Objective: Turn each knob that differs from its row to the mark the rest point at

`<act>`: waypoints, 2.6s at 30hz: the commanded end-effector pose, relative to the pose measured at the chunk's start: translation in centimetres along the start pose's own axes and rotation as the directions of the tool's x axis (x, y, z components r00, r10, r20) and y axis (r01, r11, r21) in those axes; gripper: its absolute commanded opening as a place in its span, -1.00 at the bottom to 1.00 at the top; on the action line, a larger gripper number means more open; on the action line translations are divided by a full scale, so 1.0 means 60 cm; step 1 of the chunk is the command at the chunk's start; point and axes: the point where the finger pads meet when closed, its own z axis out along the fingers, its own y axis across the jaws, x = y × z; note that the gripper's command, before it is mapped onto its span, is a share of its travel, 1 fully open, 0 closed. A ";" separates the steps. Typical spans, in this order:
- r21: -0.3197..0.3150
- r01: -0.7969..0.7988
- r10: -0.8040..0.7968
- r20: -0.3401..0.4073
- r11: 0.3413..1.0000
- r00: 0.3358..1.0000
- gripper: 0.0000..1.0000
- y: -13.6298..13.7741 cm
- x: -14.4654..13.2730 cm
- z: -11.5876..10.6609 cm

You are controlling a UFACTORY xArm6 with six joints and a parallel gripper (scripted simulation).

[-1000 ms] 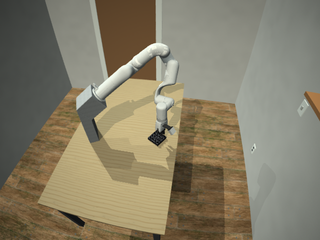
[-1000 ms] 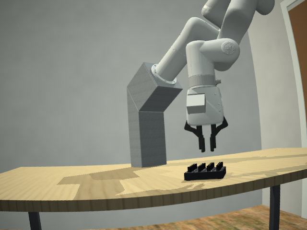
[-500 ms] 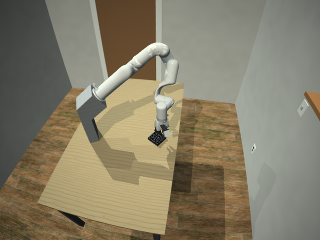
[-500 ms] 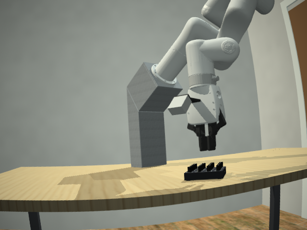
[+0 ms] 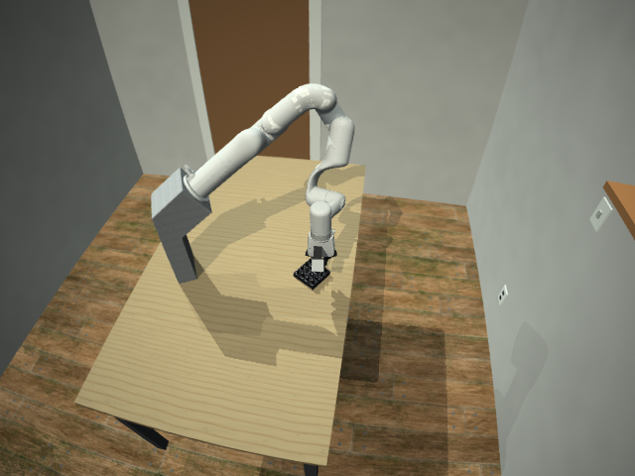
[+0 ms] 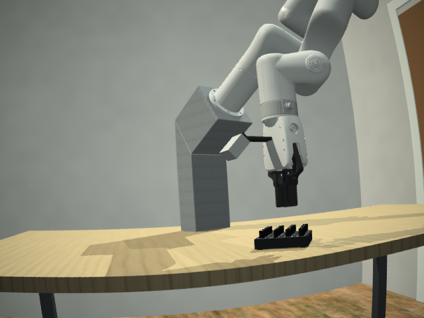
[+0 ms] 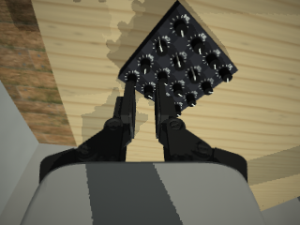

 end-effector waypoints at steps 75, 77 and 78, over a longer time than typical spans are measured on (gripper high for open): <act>-0.018 -0.369 0.369 0.000 0.929 0.929 -0.61 -0.001 0.000 0.012; -0.018 -0.369 0.369 0.000 0.929 0.929 -0.61 -0.001 0.000 0.015; -0.018 -0.369 0.369 0.000 0.929 0.929 -0.61 -0.001 0.000 0.017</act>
